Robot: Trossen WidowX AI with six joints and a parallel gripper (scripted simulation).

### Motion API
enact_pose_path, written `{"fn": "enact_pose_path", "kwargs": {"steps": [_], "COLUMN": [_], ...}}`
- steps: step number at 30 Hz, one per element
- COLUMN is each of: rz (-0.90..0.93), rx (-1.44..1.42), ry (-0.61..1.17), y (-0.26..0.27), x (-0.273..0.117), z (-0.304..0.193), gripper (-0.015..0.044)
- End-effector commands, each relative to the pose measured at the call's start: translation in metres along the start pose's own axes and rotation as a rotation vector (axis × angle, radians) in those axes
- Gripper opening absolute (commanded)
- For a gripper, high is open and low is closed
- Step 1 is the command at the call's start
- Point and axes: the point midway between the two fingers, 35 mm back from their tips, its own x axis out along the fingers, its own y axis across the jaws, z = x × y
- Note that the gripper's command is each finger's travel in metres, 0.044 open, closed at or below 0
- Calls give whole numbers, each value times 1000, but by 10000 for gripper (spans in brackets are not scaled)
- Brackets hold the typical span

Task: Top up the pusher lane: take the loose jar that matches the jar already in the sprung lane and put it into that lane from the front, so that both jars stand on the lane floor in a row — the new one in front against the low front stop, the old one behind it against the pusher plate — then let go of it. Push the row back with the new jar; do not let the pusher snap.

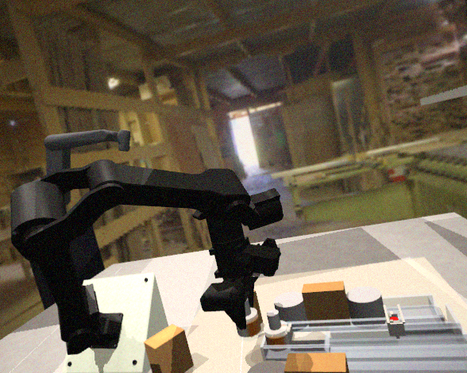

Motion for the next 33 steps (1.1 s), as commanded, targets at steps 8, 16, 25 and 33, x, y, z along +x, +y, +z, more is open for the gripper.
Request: {"fn": "enact_pose_path", "kwargs": {"steps": [8,16,25,33], "rz": [-4,-3,-3,-3], "rx": [-4,-4,-4,-4], "ry": [-9,-10,-10,-10], "y": [0,0,0,0], "x": [4,4,3,3], "z": [3,6,9,12], "gripper": [0,0,0,0]}}
